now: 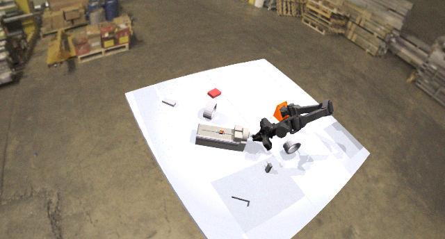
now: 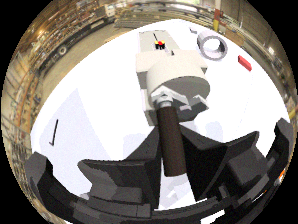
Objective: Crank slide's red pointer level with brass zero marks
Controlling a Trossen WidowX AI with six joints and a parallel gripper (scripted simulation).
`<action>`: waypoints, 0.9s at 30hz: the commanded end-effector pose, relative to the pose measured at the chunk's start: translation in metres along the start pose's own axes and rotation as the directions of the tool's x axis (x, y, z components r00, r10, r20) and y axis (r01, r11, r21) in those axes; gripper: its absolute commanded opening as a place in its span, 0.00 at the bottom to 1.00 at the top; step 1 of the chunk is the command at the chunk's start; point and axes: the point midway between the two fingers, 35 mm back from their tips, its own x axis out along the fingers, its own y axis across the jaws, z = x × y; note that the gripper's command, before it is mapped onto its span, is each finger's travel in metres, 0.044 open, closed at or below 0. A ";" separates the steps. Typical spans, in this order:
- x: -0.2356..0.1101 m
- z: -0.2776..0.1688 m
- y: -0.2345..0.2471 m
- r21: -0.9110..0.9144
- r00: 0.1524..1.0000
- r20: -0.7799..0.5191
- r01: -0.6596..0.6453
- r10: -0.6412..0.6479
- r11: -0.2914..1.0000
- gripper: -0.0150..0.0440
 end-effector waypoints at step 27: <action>0.026 -0.026 0.006 -0.007 1.000 -0.007 -0.011 0.011 1.000 0.25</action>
